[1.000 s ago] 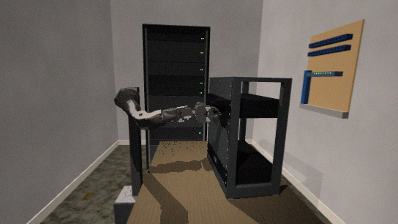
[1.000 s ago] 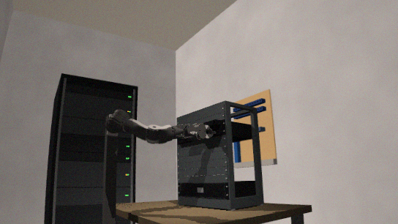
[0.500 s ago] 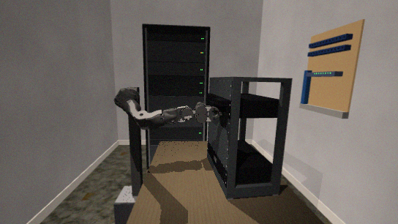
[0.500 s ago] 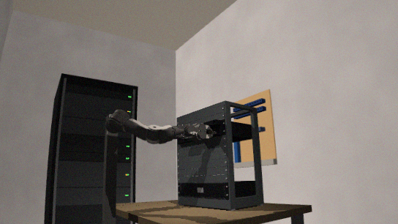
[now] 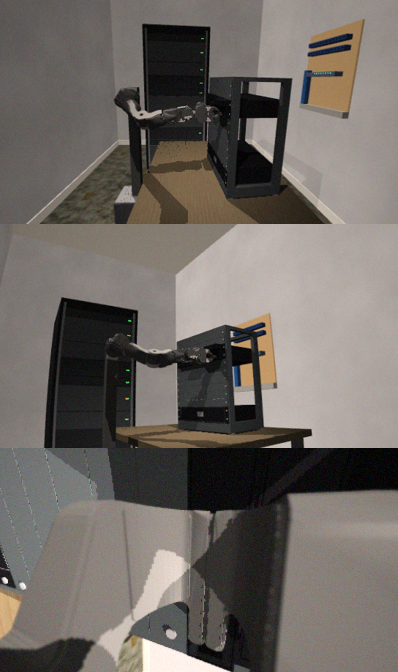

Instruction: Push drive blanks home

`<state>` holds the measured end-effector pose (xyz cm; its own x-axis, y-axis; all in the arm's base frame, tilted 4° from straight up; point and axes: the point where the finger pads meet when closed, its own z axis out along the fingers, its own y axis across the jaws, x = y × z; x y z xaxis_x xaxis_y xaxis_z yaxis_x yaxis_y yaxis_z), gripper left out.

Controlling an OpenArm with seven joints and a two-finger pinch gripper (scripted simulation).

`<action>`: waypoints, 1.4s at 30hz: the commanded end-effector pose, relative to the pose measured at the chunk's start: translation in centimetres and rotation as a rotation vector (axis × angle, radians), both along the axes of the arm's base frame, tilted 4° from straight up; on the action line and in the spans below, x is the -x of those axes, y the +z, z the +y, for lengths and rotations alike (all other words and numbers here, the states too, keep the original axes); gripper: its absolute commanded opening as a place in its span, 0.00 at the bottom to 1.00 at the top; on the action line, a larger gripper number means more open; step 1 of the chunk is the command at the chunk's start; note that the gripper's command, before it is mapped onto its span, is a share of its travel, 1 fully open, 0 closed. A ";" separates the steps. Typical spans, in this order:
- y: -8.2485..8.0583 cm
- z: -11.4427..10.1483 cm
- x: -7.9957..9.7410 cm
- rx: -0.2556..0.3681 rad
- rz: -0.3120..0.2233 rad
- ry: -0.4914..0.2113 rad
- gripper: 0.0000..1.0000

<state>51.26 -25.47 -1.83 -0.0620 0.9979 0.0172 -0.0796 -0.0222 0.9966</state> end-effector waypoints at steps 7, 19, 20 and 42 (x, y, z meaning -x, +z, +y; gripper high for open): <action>-0.2 1.3 -0.4 0.003 0.005 0.030 0.00; -0.2 1.4 -0.5 0.003 0.005 0.030 0.00; -0.2 1.4 -0.5 0.003 0.005 0.030 0.00; -0.3 1.6 -0.8 0.003 0.005 0.030 0.00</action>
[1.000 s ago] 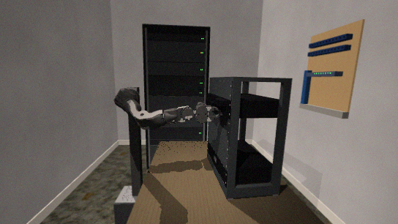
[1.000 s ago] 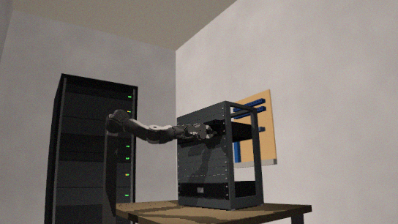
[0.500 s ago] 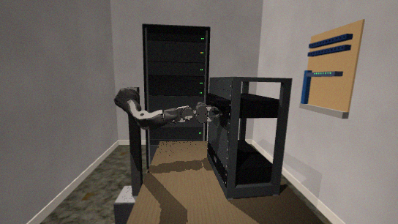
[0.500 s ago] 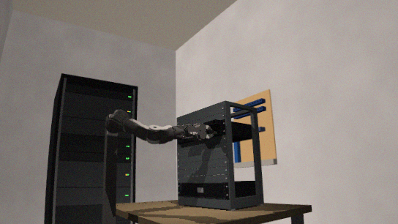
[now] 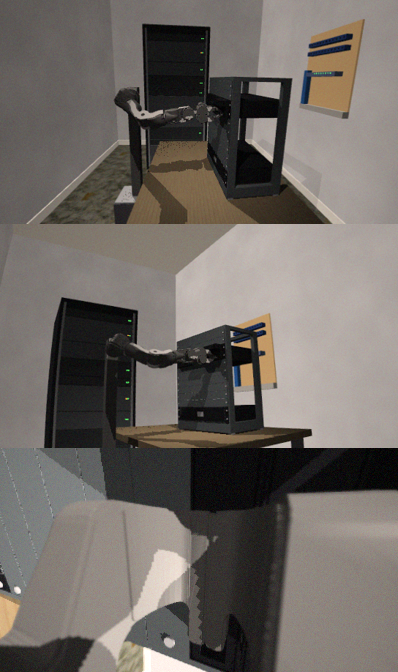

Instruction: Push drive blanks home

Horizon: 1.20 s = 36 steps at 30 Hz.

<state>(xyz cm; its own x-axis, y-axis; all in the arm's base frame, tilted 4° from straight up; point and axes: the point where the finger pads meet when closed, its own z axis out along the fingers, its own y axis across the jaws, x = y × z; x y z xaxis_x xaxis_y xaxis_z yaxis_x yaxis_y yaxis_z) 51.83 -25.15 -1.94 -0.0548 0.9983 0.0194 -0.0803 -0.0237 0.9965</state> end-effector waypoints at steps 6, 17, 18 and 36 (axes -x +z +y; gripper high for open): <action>-0.2 1.3 -0.2 0.005 0.006 0.037 0.00; -0.2 1.3 -0.2 0.005 0.006 0.037 0.00; -0.2 1.3 -0.2 0.005 0.006 0.037 0.00; -0.1 1.2 -0.5 0.006 0.006 0.037 0.00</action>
